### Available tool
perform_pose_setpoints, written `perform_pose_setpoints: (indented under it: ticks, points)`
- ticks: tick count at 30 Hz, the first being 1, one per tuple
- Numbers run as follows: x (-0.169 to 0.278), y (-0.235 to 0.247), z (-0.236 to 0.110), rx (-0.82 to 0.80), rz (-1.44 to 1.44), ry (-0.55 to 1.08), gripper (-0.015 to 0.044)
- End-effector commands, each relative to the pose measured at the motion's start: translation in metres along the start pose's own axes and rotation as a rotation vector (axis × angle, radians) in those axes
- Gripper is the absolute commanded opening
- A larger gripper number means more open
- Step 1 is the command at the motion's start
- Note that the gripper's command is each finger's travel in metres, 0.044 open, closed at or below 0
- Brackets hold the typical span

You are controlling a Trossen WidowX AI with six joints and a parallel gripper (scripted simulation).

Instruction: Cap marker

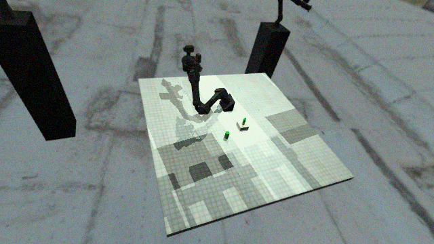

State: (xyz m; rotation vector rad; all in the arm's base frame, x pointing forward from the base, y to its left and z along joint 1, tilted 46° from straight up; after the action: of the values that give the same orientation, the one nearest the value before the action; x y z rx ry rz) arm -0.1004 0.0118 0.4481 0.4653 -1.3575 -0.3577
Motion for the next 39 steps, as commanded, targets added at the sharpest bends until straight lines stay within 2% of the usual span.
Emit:
perform_pose_setpoints:
  ticks: [1,6,10,15,21,27,34,39]
  points:
    - [-0.001,0.001,0.001,-0.008,0.001,-0.008,0.0374]
    - [-0.035,0.041,0.007,-0.215,0.031,-0.23,0.0253]
    - [-0.068,0.076,-0.002,-0.396,0.062,-0.443,0.0253]
    - [-0.108,0.115,-0.031,-0.608,0.111,-0.719,0.0253]
    - [-0.148,0.147,-0.089,-0.826,0.201,-1.059,0.0253]
    - [-0.177,0.156,-0.164,-0.993,0.342,-1.399,0.0253]
    - [-0.186,0.137,-0.253,-1.147,0.567,-1.745,0.0253]
    - [-0.184,0.109,-0.309,-1.184,0.772,-1.957,0.0253]
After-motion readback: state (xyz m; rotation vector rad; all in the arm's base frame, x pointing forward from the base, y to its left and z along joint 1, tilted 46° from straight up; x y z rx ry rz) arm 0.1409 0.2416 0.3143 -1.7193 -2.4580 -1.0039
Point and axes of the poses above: the point midway between the two fingers, 35 mm back from their tips, its own z axis out along the fingers, its own y axis across the jaws, x = y × z, the point moved 7 cm from there along -z, back along the fingers, and after that the axes turned 11 degrees about z, right-handed, at the moved point
